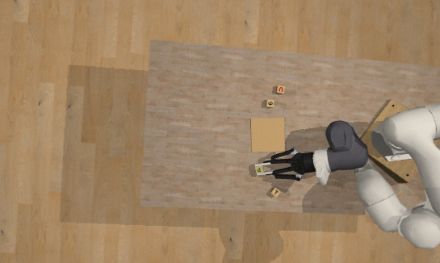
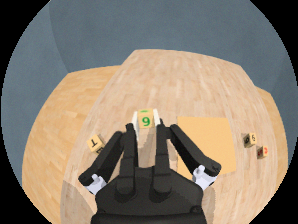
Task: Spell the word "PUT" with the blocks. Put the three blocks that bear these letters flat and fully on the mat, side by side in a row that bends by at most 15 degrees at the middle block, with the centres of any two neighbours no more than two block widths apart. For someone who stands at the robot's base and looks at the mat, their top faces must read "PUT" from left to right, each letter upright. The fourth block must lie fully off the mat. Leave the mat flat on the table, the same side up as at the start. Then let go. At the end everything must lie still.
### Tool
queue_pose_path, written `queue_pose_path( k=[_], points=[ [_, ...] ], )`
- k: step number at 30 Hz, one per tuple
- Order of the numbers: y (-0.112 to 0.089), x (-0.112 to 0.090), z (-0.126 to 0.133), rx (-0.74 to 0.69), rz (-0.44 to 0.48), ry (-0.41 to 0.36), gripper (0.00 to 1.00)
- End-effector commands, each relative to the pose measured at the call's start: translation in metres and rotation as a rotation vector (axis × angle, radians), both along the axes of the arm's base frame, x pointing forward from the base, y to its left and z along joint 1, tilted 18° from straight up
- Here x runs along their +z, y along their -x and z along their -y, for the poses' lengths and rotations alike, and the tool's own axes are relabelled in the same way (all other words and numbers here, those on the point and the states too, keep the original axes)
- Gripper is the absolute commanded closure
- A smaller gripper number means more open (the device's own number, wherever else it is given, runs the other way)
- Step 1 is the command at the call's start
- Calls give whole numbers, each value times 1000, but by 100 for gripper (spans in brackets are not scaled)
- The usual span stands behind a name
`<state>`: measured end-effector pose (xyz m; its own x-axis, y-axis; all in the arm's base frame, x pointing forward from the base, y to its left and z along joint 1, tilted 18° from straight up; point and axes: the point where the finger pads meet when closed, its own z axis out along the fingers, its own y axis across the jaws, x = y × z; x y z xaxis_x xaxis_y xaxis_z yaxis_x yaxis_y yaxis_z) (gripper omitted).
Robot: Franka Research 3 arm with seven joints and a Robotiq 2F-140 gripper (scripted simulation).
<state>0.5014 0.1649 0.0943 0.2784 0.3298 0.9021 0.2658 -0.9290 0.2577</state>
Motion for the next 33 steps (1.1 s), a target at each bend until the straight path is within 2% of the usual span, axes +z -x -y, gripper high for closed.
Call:
queue_pose_path(
  k=[1,33],
  points=[
    [-3,-4,0,1,9,-14,84],
    [-4,-7,0,1,9,-14,84]
  ],
)
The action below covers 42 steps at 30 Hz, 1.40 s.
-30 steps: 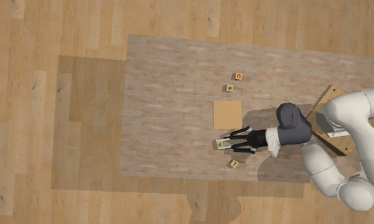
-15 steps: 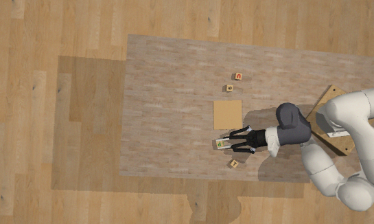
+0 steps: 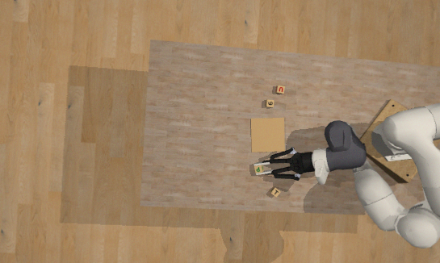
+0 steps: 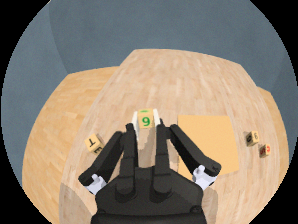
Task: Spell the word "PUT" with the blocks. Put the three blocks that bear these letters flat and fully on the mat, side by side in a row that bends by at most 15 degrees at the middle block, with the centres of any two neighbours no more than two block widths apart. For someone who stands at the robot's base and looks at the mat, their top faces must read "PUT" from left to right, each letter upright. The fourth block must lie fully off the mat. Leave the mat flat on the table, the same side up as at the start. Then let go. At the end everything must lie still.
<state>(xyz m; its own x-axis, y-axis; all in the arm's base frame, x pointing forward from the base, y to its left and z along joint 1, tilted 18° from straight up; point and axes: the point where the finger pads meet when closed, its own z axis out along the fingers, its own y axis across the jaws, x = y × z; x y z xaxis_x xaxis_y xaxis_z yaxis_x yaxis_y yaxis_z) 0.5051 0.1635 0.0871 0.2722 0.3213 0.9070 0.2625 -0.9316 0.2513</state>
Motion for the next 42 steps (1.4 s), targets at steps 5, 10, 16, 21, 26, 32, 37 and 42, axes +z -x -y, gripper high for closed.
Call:
queue_pose_path(
  k=[5,10,16,21,26,32,37,42],
  points=[
    [0,0,-1,2,1,-5,84],
    [0,0,-1,2,1,-5,84],
    [0,0,-1,2,1,-5,79],
    [0,0,-1,2,1,-5,74],
    [0,0,-1,2,1,-5,72],
    [0,0,-1,2,1,-5,72],
    [0,0,-1,2,1,-5,72],
    [0,0,-1,2,1,-5,72]
  ],
)
